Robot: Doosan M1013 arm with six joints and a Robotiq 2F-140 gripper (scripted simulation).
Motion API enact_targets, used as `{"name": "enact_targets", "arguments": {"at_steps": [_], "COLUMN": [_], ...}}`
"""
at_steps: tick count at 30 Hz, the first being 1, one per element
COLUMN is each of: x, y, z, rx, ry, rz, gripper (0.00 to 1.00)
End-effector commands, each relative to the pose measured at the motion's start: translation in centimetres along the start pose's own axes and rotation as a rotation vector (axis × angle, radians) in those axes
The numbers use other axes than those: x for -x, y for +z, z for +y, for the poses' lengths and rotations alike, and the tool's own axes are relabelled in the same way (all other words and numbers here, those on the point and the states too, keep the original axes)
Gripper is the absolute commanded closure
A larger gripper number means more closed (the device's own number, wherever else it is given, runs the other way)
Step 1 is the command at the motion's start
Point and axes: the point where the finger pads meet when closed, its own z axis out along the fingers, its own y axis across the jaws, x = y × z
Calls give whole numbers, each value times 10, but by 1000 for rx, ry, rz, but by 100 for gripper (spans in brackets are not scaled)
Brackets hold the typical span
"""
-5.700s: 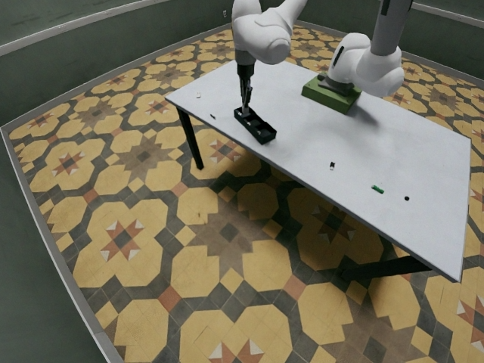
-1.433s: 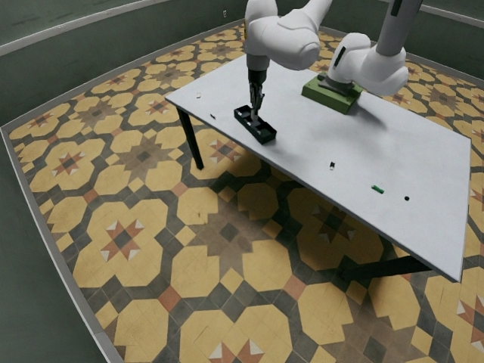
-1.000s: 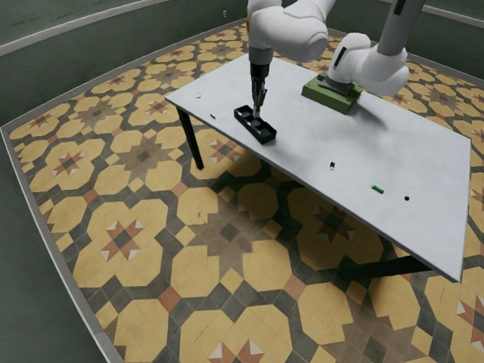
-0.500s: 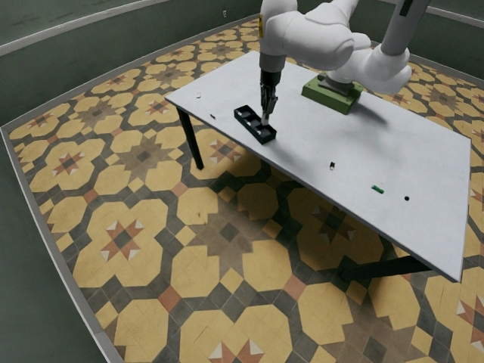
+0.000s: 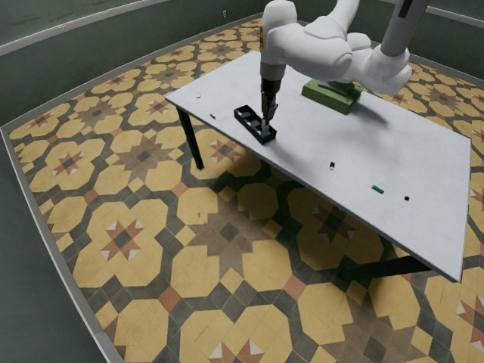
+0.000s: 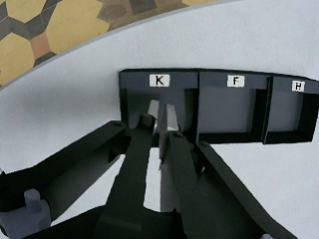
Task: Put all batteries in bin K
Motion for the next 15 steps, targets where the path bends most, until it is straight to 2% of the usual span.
{"name": "enact_targets", "arguments": {"at_steps": [1, 9, 15], "x": [0, 0, -1], "y": [5, 27, 33], "z": [0, 0, 0], "rx": [-1, -1, -1], "ry": [0, 0, 0], "rz": [1, 1, 1], "gripper": [85, 85, 85]}}
